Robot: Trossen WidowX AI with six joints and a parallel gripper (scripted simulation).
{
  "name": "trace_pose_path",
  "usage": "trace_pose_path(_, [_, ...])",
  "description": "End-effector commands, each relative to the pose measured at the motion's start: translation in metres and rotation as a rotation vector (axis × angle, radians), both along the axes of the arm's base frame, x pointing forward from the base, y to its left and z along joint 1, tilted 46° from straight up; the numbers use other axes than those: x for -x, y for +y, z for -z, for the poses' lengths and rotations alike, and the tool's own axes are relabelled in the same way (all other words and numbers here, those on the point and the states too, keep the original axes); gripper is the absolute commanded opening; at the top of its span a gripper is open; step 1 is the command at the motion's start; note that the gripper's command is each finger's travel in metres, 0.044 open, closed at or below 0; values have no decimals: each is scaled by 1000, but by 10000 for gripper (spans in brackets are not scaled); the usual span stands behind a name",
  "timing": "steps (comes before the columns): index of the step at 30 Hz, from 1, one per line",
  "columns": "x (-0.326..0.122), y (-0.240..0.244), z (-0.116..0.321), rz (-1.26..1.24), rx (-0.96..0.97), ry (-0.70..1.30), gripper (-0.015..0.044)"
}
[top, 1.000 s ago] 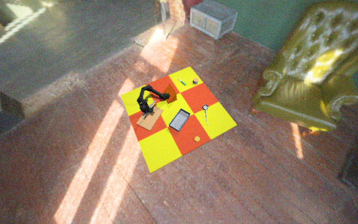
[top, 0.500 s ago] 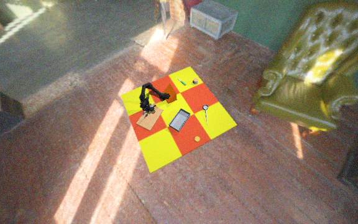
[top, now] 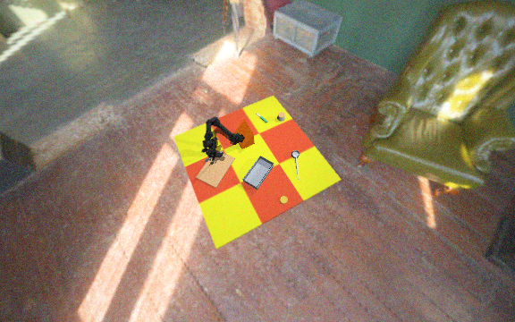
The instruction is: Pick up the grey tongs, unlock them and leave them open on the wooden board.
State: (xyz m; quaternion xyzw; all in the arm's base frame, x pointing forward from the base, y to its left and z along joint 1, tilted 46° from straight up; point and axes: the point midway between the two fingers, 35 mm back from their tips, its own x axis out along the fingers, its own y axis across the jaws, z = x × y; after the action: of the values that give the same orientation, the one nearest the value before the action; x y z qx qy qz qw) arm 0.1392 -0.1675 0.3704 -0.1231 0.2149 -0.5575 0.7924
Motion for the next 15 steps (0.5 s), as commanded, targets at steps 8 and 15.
trace_pose_path(8, [10, 12, 0, -36, 144, -51, -150])
trace_pose_path(15, [18, 17, 5, -40, 211, -86, -150])
